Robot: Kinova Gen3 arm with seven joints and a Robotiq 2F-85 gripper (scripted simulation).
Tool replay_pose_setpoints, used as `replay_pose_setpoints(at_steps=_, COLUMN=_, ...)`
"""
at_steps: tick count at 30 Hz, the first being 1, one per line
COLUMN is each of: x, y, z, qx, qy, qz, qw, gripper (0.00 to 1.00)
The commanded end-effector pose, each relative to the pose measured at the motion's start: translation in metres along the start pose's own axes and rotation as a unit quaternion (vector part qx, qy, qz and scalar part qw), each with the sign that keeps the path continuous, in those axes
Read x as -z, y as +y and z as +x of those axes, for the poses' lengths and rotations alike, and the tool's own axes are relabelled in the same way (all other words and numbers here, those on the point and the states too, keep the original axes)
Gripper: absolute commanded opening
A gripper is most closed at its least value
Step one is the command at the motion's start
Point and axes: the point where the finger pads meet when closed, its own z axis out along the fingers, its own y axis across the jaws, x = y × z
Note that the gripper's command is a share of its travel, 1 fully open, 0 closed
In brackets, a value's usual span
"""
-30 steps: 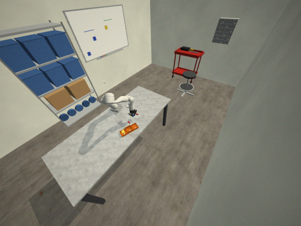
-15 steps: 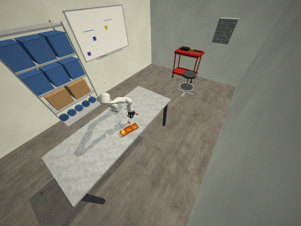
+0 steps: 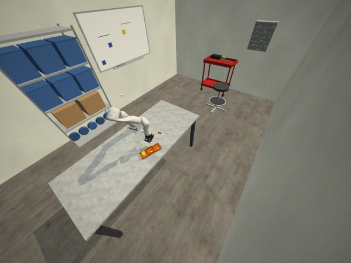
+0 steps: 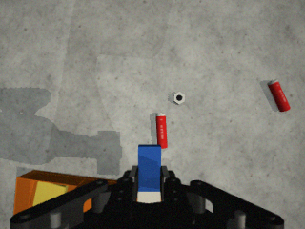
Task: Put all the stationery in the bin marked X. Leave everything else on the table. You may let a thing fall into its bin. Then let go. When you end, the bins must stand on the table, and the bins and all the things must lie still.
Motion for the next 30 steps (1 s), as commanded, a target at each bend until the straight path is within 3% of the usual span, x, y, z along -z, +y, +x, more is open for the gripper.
replay_pose_setpoints(at_steps=1, x=0.002, y=-0.016, z=-0.009, qx=-0.014, qy=-0.003, qz=0.0, qw=1.0, gripper=0.19)
replay_pose_setpoints(at_steps=11, x=0.002, y=-0.064, z=-0.028, qx=-0.014, qy=-0.003, qz=0.001, qw=1.0, gripper=0.19)
replay_pose_setpoints(at_steps=15, x=0.002, y=-0.086, z=-0.037, qx=-0.113, qy=-0.003, qz=0.0, qw=0.994, gripper=0.19)
replay_pose_setpoints(at_steps=18, x=0.003, y=-0.091, z=-0.04, qx=-0.138, qy=-0.003, qz=0.0, qw=0.99, gripper=0.19)
replay_pose_setpoints(at_steps=24, x=0.003, y=-0.125, z=-0.053, qx=-0.285, qy=-0.003, qz=0.0, qw=0.959, gripper=0.19)
replay_pose_setpoints(at_steps=30, x=0.003, y=-0.138, z=-0.059, qx=-0.425, qy=-0.003, qz=-0.001, qw=0.905, gripper=0.19)
